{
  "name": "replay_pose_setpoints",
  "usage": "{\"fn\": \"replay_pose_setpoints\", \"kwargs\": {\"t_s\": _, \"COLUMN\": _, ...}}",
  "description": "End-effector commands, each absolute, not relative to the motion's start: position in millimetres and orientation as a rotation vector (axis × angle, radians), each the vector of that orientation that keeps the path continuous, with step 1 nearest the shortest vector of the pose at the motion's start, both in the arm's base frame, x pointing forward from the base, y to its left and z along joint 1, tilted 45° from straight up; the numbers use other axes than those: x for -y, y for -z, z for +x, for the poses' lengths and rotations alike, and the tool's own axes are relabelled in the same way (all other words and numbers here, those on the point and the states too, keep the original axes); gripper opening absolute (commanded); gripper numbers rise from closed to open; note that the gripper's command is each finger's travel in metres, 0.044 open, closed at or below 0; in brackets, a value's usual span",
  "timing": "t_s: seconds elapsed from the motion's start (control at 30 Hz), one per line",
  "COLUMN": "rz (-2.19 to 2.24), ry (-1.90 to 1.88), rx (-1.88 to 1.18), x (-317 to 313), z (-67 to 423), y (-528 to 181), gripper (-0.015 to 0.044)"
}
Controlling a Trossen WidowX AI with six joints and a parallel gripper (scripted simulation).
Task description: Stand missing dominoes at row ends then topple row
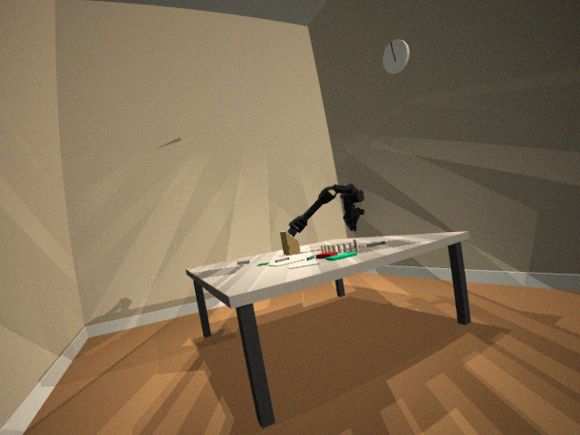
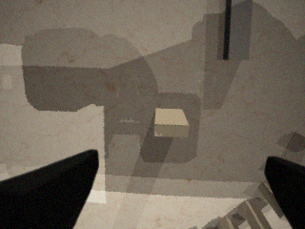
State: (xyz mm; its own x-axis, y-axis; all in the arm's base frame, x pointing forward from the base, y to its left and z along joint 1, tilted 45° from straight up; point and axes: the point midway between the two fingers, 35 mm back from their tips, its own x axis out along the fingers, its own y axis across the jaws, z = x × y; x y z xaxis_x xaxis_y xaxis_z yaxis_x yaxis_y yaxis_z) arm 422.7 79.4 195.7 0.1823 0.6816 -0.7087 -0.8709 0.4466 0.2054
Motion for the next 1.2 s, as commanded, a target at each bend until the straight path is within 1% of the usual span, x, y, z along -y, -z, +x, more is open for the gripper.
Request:
{"fn": "replay_pose_setpoints", "kwargs": {"t_s": 0.0, "rz": -0.259, "ry": -1.125, "rx": -0.837, "x": -98, "z": 427, "y": -178, "gripper": 0.0440}}
{"fn": "replay_pose_setpoints", "kwargs": {"t_s": 0.13, "rz": -0.256, "ry": -1.126, "rx": -0.835, "x": -120, "z": 430, "y": -157, "gripper": 0.0440}}
{"fn": "replay_pose_setpoints", "kwargs": {"t_s": 0.63, "rz": -0.255, "ry": -1.126, "rx": -0.834, "x": -132, "z": 432, "y": -146, "gripper": 0.0440}}
{"fn": "replay_pose_setpoints", "kwargs": {"t_s": 1.03, "rz": -0.255, "ry": -1.126, "rx": -0.834, "x": -132, "z": 432, "y": -146, "gripper": 0.0125}}
{"fn": "replay_pose_setpoints", "kwargs": {"t_s": 1.07, "rz": -0.255, "ry": -1.126, "rx": -0.834, "x": -132, "z": 432, "y": -146, "gripper": 0.0107}}
{"fn": "replay_pose_setpoints", "kwargs": {"t_s": 1.17, "rz": -0.255, "ry": -1.126, "rx": -0.834, "x": -132, "z": 432, "y": -146, "gripper": 0.0107}}
